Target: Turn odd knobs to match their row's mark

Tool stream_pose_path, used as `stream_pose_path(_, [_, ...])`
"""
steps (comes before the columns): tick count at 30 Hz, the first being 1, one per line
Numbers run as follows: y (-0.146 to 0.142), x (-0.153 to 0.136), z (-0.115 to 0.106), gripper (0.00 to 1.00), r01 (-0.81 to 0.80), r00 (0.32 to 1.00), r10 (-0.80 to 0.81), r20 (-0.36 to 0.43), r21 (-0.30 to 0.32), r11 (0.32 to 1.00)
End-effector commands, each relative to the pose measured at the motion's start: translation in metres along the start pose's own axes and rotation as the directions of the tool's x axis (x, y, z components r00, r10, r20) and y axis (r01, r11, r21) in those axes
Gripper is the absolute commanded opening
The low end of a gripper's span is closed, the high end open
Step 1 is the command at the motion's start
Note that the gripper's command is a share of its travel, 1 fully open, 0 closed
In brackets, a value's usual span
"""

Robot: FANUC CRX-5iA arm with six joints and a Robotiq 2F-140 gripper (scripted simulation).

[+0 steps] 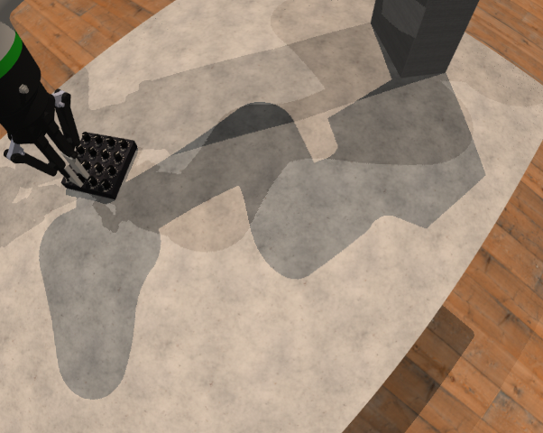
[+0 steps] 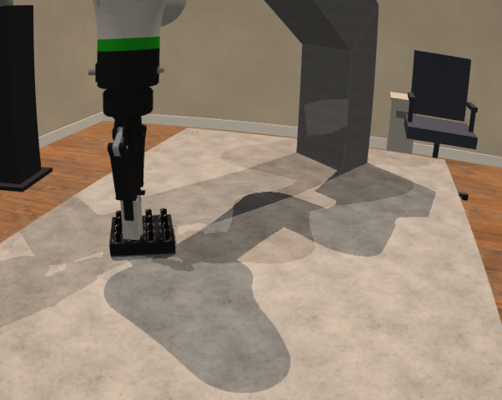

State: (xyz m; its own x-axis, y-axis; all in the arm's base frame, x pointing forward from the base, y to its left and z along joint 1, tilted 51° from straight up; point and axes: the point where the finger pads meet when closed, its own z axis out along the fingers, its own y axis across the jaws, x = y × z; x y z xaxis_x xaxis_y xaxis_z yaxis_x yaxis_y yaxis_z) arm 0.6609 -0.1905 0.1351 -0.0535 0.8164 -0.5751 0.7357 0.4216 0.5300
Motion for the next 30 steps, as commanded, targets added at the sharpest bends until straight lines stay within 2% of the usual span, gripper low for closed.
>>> stream_pose_path(1, [0.0003,0.0,-0.0002,0.05,0.066,0.998,-0.066,-0.003,0.017,0.998])
stream_pose_path(16, [0.0003,0.0,-0.0002,0.05,0.198,0.98,-0.198,-0.005,0.016,0.98])
stream_pose_path(30, [0.0003,0.0,-0.0002,0.05,0.222,0.975,-0.222,-0.005,0.016,0.975])
